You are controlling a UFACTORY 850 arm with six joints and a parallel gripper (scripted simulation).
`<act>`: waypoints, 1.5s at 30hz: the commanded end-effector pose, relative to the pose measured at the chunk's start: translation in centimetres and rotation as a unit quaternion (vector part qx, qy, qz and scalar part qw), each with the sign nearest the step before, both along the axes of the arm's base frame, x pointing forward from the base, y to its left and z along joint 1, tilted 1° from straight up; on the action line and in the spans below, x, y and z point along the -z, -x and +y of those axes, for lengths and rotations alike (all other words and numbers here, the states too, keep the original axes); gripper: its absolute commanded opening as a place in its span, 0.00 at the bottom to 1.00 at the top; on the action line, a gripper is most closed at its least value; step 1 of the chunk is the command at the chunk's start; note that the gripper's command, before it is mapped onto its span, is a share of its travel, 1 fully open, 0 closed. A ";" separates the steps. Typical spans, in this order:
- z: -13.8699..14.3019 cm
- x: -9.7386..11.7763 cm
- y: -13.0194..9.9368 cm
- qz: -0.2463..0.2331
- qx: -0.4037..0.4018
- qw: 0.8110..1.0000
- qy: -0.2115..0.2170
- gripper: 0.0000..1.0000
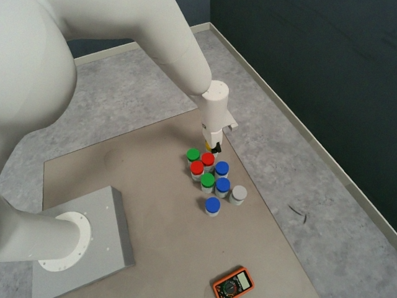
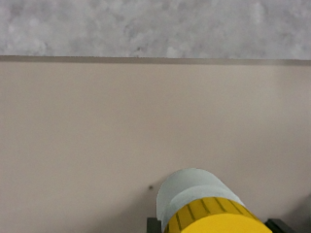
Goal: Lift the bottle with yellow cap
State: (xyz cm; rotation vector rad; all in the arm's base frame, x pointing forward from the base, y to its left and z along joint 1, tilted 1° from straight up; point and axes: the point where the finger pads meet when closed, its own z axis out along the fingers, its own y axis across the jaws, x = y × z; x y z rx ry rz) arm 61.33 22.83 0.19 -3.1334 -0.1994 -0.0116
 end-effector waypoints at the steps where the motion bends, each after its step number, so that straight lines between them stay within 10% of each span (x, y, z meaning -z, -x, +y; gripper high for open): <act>1: 0.0 -0.1 -0.1 -0.001 0.000 1.000 0.000 0.00; 45: 0.0 -0.8 -0.1 -0.001 0.000 1.000 0.000 0.00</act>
